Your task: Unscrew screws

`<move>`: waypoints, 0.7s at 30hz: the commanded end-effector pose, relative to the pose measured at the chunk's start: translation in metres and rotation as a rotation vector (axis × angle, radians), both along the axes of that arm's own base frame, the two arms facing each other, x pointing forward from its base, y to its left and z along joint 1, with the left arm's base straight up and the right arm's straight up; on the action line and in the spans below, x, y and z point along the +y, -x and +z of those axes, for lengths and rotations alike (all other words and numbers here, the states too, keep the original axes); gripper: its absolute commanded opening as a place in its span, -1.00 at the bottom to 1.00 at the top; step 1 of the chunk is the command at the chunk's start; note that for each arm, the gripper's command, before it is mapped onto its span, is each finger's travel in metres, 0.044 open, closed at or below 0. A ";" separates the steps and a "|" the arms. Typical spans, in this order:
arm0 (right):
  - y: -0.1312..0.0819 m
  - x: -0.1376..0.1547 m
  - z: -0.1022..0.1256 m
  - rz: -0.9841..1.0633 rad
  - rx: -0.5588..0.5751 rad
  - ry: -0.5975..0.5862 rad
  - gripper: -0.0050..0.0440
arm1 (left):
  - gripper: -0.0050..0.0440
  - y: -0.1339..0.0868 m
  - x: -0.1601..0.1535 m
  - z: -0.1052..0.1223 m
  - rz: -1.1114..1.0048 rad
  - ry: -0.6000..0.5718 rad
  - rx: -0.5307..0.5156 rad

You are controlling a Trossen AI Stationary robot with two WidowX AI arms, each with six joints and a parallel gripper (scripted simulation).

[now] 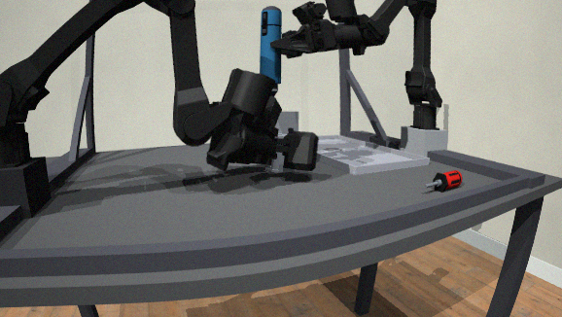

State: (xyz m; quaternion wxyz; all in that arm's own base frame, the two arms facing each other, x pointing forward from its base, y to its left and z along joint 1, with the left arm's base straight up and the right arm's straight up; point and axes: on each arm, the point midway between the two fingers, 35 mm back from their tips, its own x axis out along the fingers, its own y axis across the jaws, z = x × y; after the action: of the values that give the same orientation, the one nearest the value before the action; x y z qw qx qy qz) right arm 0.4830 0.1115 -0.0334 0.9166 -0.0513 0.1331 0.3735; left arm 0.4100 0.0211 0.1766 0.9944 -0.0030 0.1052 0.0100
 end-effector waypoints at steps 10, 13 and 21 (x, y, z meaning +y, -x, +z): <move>-0.006 0.000 0.015 0.000 -0.037 -0.003 0.19 | -0.14 -0.003 0.002 0.019 0.001 -0.002 -0.061; -0.006 0.000 0.015 0.000 -0.037 -0.003 0.19 | -0.14 -0.003 0.002 0.019 0.001 -0.002 -0.061; -0.006 0.000 0.015 0.000 -0.037 -0.003 0.19 | -0.14 -0.002 0.003 0.027 0.001 -0.010 -0.064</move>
State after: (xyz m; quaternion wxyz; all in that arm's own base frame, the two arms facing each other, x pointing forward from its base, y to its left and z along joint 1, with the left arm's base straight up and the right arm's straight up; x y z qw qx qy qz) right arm 0.4830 0.1115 -0.0334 0.9166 -0.0513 0.1331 0.3735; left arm 0.4097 0.0225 0.1720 0.9941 -0.0038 0.1082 0.0098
